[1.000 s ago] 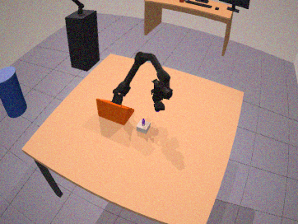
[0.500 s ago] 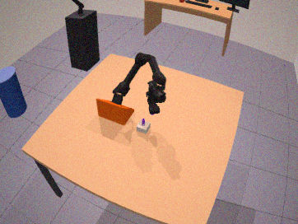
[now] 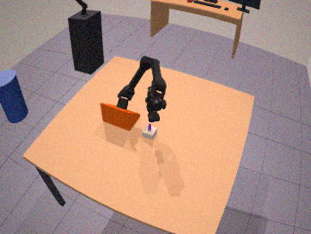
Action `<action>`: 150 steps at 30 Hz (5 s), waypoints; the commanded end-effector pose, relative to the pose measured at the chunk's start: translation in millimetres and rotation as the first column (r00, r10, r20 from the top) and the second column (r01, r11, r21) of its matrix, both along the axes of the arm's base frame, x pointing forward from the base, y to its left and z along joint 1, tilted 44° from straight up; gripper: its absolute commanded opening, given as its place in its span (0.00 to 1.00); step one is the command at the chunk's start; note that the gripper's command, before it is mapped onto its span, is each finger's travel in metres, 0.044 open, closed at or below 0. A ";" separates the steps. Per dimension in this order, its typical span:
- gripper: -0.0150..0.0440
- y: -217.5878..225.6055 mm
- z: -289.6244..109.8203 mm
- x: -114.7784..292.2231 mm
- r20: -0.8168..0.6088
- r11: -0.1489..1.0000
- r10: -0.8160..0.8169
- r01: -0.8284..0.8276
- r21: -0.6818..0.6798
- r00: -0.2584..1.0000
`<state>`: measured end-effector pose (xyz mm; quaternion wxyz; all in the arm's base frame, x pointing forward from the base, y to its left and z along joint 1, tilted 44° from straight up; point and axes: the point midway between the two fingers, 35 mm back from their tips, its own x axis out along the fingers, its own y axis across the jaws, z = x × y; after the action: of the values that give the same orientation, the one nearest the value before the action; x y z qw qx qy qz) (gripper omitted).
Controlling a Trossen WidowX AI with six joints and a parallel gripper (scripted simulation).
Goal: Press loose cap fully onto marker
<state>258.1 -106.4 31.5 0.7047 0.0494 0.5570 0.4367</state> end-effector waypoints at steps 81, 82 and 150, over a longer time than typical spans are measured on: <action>1.00 -27.2 5.9 -9.2 0.001 1.000 0.009 -0.009 0.005 1.000; 1.00 -27.2 5.9 -9.2 0.001 1.000 0.009 -0.009 0.005 1.000; 0.25 1.5 -28.3 -9.0 -0.346 0.915 -0.396 0.396 -0.074 0.851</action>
<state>249.1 -104.2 2.4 0.6669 0.2408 0.6528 0.2669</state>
